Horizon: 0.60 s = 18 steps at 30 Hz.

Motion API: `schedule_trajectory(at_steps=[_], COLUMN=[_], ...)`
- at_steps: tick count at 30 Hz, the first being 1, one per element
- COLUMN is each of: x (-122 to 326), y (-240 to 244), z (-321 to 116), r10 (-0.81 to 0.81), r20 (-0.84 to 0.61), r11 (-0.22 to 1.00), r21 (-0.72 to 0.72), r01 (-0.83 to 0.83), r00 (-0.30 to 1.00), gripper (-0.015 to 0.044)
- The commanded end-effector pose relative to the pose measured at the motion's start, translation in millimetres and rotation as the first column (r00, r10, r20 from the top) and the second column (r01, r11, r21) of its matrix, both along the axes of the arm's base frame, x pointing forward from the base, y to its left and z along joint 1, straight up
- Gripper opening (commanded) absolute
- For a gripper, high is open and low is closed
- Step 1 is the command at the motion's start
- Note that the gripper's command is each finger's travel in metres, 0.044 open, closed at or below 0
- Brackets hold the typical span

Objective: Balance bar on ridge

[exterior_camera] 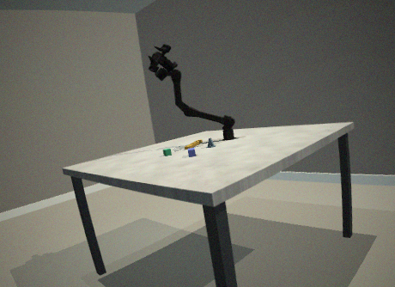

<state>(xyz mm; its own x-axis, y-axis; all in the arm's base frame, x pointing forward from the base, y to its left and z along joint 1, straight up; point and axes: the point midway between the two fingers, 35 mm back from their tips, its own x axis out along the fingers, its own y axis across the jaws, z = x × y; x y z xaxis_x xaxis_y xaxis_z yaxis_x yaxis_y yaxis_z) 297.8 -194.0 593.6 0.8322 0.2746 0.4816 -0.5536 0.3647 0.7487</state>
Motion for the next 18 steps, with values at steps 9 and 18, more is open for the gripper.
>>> schedule_trajectory(at_steps=[9, 18], x=[-61.2, -111.4], y=[17.3, 42.1], z=[35.0, 57.4], r10=[-0.126, -0.212], r20=[0.174, 0.318], r11=[0.98, 0.925], r21=[-0.13, -0.239], r01=[0.149, 0.295], r00=[0.977, 0.924], gripper=[0.0315, 0.0315])
